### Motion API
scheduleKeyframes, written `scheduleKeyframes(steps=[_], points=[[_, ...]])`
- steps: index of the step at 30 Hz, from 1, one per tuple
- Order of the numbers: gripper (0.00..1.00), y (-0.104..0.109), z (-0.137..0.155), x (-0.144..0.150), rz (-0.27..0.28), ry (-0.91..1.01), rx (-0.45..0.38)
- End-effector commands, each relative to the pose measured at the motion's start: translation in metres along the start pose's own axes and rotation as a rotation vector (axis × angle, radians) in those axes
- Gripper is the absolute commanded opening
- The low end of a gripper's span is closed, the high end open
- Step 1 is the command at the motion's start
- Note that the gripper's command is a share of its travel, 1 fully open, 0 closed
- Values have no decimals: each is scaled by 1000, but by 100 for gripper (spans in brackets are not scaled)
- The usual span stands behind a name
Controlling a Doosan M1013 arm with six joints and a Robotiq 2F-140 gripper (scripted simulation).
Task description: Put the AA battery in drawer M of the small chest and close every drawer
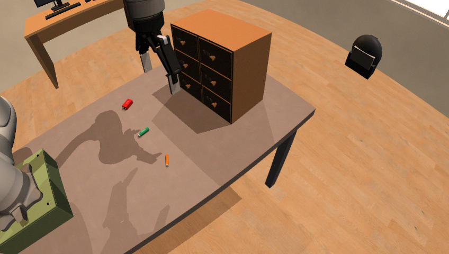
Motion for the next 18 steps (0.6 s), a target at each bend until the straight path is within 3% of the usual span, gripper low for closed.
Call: scheduleKeyframes(steps=[1, 11, 18], points=[[100, 0, 2, 1, -2, 5, 1], [100, 1, 0, 0, -2, 126, 2], [100, 3, -7, -4, -2, 487, 2]])
Point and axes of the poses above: the point where the finger pads meet when closed, its own y axis back along the fingers, its own x axis across the jaws, z = x × y, the point moved 2 cm from there along y, back along the fingers, and after that the axes turned 1 degree about y, right-handed, at the moved point
